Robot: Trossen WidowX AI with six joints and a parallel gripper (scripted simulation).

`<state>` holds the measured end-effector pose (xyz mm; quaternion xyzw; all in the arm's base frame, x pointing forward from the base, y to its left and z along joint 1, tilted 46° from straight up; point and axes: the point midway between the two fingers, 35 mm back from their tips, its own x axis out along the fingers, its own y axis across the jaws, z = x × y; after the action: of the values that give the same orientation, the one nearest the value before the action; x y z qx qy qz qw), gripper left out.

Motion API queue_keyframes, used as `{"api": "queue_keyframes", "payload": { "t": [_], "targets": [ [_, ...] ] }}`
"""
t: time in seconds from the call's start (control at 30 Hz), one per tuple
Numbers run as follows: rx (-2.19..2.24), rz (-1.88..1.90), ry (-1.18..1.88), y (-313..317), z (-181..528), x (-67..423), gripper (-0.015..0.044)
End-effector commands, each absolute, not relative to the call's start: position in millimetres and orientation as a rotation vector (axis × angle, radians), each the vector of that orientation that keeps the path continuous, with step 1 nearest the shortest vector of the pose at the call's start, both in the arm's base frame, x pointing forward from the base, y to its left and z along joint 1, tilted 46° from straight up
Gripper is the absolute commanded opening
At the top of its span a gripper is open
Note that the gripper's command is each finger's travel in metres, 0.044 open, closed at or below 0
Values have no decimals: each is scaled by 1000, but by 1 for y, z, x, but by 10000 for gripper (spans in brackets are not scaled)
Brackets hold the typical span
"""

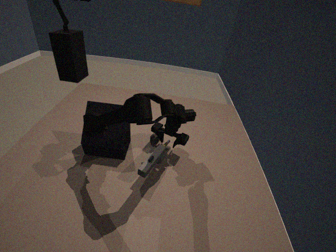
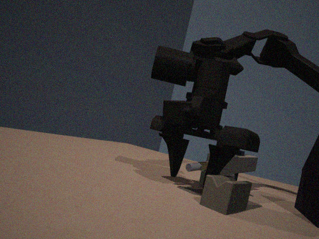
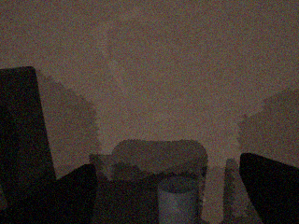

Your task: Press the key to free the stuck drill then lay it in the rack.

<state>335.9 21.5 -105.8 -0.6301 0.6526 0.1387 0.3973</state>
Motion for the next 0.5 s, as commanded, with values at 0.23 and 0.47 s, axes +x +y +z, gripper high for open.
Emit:
{"api": "queue_keyframes", "payload": {
  "t": [0.23,0.47],
  "targets": [
    [-1596,352,1656,17,-102,335,440],
    [-1596,352,1656,15,-101,335,440]
  ]
}}
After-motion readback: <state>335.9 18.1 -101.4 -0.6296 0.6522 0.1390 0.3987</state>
